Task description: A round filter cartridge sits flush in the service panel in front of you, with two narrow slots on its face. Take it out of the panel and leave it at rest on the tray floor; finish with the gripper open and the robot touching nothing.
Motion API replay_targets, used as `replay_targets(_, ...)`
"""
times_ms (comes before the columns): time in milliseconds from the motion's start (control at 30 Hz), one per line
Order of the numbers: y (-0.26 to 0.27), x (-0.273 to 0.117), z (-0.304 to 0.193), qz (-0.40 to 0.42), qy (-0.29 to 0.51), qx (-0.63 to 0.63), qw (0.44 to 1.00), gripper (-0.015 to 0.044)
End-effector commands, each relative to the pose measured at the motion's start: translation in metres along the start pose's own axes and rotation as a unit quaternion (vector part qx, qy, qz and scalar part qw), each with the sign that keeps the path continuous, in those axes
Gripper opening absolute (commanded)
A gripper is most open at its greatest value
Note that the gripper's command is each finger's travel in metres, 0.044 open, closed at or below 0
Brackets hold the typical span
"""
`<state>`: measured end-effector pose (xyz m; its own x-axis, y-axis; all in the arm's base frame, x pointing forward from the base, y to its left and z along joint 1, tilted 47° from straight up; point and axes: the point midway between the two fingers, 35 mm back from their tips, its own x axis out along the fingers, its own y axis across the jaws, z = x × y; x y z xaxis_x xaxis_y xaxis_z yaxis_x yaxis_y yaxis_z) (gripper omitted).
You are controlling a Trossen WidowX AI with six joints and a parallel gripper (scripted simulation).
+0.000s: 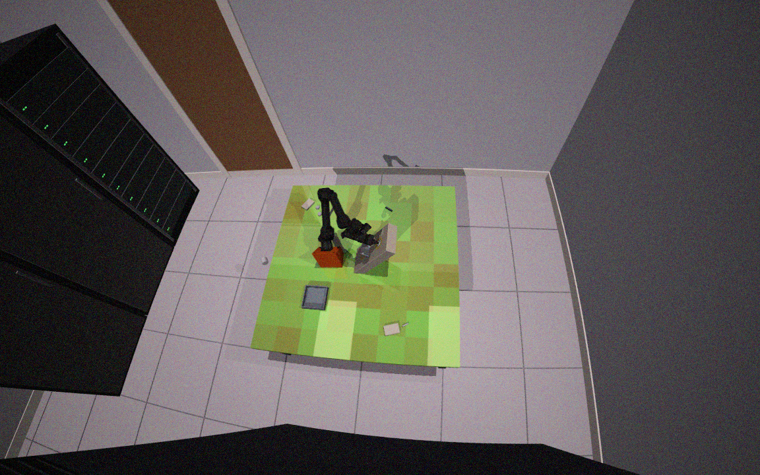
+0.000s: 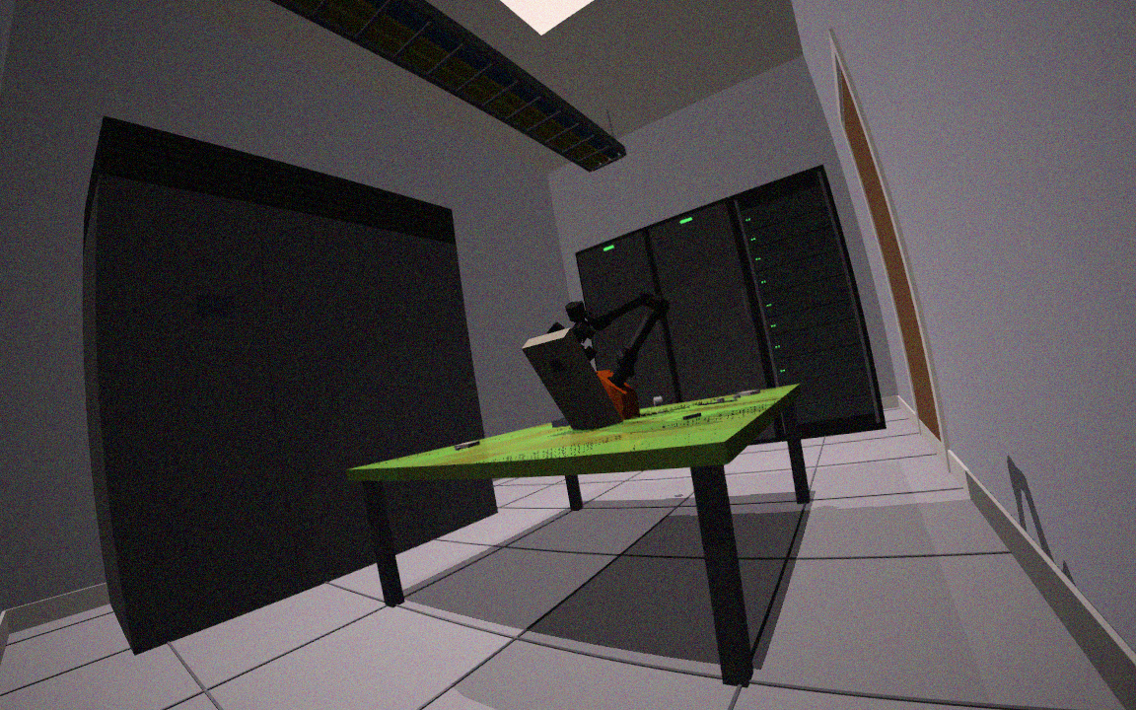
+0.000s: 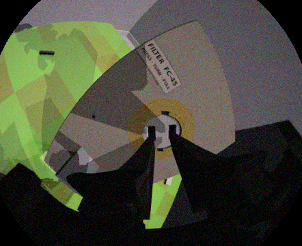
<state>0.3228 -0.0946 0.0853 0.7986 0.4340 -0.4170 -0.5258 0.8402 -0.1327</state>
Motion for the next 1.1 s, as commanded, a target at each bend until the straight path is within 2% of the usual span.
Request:
replay_targets(0,-0.0008,0.0003,-0.001,-0.002,0.002,0.003,1.0,0.009)
replay_targets(1067,-0.0016,0.0033,0.0003,-0.002,0.002,0.003,1.0,0.009)
